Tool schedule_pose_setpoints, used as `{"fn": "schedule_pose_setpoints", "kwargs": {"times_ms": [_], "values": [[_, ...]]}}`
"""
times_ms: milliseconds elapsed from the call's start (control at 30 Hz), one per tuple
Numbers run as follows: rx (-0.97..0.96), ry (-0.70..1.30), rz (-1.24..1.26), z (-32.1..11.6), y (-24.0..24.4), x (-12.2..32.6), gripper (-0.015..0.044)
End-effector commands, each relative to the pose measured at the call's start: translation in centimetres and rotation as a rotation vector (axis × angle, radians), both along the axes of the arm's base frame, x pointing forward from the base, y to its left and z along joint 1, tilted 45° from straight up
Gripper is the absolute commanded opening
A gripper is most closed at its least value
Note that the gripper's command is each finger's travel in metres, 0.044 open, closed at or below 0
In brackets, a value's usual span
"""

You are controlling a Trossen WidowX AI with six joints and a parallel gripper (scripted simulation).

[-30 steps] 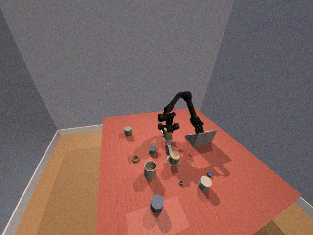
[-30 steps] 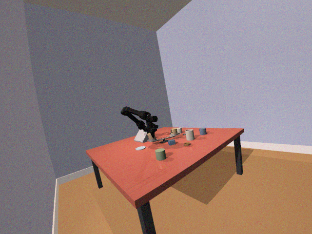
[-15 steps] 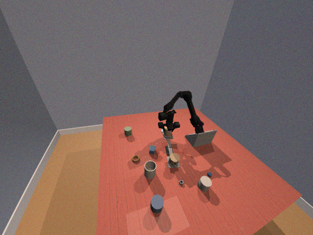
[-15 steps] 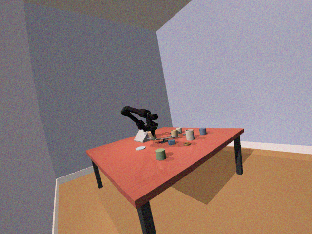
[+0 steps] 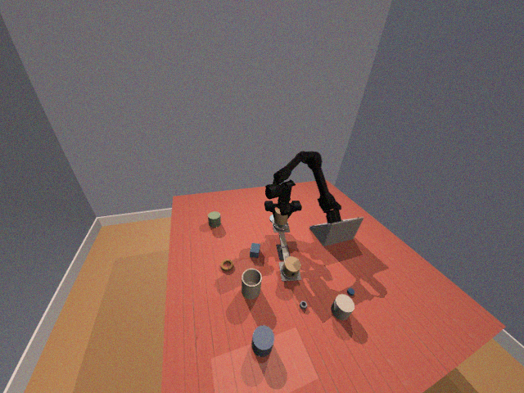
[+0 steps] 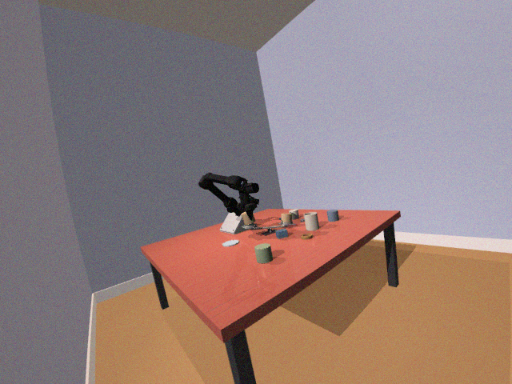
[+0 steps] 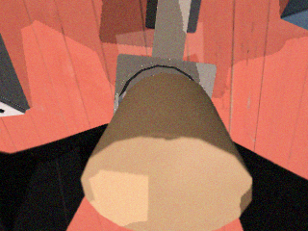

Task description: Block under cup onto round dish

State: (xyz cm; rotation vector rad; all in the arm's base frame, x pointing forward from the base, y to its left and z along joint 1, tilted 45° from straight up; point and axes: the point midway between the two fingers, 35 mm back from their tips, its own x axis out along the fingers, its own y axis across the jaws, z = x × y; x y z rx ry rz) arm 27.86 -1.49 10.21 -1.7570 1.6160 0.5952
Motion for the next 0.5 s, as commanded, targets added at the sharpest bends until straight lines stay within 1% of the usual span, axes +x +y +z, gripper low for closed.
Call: {"fn": "schedule_pose_setpoints", "kwargs": {"times_ms": [0,467], "values": [[-0.001,-0.008,-0.001,0.5,0.4,0.0,0.0000],[-0.003,-0.007,-0.002,1.8,1.5,-0.4,0.0000]]}}
